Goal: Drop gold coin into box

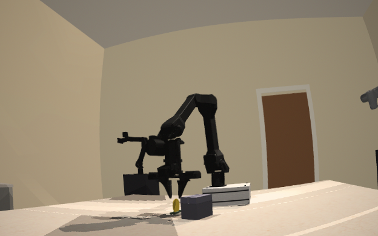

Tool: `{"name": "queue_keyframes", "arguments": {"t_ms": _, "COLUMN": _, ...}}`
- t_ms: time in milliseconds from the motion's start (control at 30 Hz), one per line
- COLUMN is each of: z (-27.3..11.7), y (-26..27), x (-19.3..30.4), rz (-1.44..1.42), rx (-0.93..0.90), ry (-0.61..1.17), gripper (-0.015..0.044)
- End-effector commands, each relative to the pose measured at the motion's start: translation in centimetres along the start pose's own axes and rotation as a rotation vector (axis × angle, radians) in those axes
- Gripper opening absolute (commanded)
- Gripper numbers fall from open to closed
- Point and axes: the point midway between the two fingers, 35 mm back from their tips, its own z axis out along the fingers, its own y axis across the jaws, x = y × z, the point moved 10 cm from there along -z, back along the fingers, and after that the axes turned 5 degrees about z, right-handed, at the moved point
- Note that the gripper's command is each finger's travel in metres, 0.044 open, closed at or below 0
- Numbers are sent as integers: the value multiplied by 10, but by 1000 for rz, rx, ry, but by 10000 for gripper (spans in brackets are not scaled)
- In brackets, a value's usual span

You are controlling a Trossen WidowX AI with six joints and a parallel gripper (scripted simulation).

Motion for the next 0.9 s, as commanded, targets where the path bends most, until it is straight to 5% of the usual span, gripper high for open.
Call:
{"name": "queue_keyframes", "arguments": {"t_ms": 0, "z": 8, "y": 0, "x": 1, "rz": -4, "rx": 1, "ry": 8, "gripper": 161}}
{"name": "queue_keyframes", "arguments": {"t_ms": 867, "z": 48, "y": 0, "x": 4, "rz": -4, "rx": 1, "ry": 8, "gripper": 161}}
